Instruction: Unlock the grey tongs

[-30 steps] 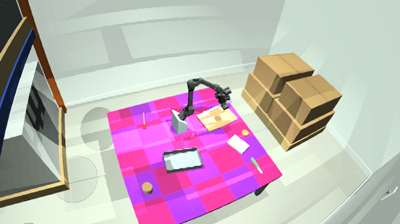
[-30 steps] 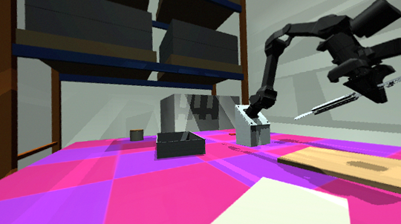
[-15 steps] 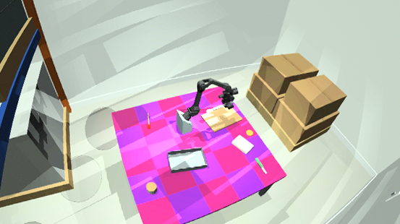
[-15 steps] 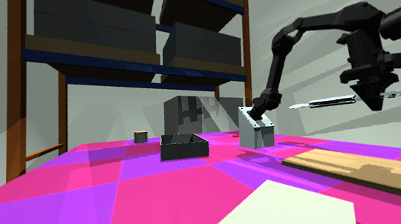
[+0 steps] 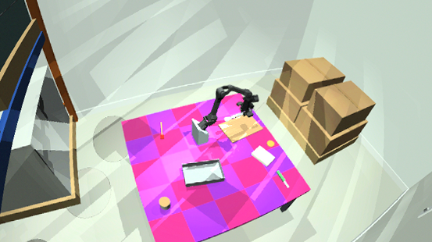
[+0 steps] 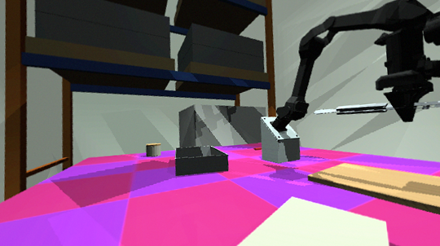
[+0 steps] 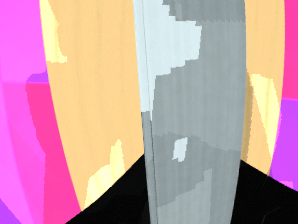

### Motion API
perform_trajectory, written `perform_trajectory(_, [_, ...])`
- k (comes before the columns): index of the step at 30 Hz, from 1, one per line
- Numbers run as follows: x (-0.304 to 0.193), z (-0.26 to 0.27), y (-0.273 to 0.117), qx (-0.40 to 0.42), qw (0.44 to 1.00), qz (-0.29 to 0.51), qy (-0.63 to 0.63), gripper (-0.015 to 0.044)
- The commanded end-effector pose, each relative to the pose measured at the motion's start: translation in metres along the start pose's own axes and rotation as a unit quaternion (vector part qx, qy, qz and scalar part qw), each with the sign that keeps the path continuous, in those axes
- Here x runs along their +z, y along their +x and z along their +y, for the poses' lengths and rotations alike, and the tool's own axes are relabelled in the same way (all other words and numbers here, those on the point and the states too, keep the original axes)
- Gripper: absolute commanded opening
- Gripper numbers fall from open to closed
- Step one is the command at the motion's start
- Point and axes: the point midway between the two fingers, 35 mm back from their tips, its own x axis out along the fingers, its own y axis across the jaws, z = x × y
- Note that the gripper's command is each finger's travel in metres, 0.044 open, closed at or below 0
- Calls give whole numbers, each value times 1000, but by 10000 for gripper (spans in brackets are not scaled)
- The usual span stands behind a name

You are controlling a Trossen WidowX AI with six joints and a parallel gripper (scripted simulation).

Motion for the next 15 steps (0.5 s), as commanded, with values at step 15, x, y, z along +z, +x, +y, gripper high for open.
perform_trajectory(15, [5, -2, 25, -2, 1000, -1, -3, -150])
